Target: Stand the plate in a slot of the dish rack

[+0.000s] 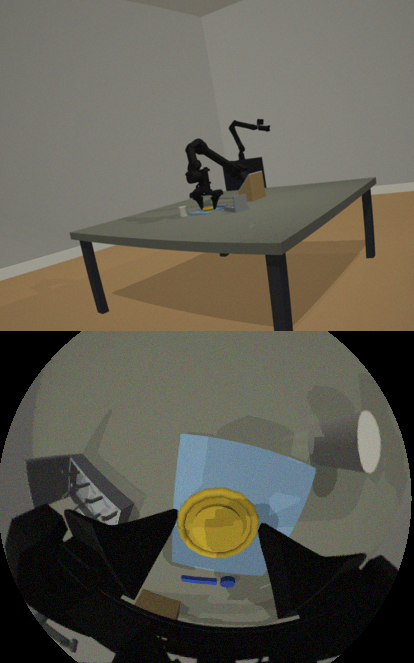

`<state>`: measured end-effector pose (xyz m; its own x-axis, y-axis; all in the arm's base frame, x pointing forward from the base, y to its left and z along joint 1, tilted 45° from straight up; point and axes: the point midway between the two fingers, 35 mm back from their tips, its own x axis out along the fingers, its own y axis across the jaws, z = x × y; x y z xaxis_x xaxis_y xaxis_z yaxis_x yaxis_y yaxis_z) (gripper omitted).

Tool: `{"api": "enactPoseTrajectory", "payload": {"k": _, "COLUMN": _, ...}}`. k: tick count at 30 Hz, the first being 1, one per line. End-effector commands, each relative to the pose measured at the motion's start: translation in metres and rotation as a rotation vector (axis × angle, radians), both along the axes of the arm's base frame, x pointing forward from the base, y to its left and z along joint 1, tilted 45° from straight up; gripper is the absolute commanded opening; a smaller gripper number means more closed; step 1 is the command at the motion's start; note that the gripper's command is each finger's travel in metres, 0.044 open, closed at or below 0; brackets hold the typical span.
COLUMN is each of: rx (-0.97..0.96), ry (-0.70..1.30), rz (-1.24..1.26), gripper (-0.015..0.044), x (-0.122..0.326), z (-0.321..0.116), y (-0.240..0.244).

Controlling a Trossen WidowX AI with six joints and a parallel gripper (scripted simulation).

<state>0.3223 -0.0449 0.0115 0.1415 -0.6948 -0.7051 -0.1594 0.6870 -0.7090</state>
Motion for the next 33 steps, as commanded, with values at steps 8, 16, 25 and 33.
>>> {"api": "enactPoseTrajectory", "payload": {"k": 8, "rx": -0.005, "ry": 0.011, "rz": 0.002, "gripper": 0.0364, "x": -0.002, "z": -0.003, "y": -0.001}}
{"api": "enactPoseTrajectory", "payload": {"k": 16, "rx": -0.005, "ry": 0.011, "rz": 0.002, "gripper": 0.0271, "x": -0.002, "z": -0.002, "y": -0.001}}
{"api": "enactPoseTrajectory", "payload": {"k": 25, "rx": 0.01, "ry": 0.013, "rz": 0.005, "gripper": 0.0035, "x": 0.002, "z": 0.024, "y": 0.034}}
{"api": "enactPoseTrajectory", "payload": {"k": 33, "rx": 0.016, "ry": 0.015, "rz": 0.005, "gripper": 0.0, "x": 0.001, "z": 0.051, "y": 0.065}}
